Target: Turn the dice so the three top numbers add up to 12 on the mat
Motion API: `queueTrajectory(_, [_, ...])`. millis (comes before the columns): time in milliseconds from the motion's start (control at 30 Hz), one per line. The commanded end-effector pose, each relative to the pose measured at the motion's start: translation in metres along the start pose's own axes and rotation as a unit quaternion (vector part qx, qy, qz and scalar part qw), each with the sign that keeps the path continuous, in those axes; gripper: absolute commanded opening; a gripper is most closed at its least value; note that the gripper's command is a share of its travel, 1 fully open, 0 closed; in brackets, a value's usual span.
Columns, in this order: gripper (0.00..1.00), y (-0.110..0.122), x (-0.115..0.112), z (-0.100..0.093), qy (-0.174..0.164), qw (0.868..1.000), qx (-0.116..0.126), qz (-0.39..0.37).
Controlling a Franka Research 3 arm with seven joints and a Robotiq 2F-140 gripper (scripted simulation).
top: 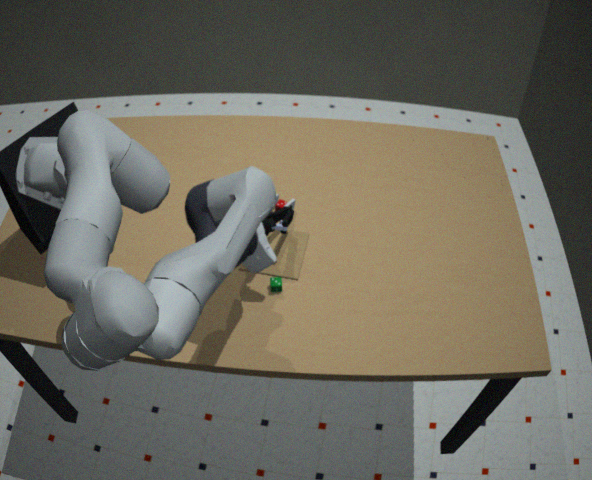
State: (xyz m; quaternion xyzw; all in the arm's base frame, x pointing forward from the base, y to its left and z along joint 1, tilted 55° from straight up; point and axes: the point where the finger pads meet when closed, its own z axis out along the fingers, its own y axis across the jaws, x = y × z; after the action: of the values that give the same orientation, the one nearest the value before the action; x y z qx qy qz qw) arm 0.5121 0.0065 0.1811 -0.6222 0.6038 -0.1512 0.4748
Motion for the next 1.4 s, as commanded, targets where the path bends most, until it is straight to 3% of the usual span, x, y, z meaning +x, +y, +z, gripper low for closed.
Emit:
queueTrajectory(0, [0.25, 0.0, 0.0, 0.001, -0.001, 1.0, 0.0, -0.003])
queueTrajectory(433, [0.25, 0.0, 0.0, -0.001, -0.001, 1.0, 0.0, -0.003])
queueTrajectory(867, [0.25, 0.0, 0.0, -0.042, -0.001, 1.0, 0.0, -0.003])
queueTrajectory(1367, [0.25, 0.0, -0.007, -0.053, -0.001, 1.0, 0.0, -0.003])
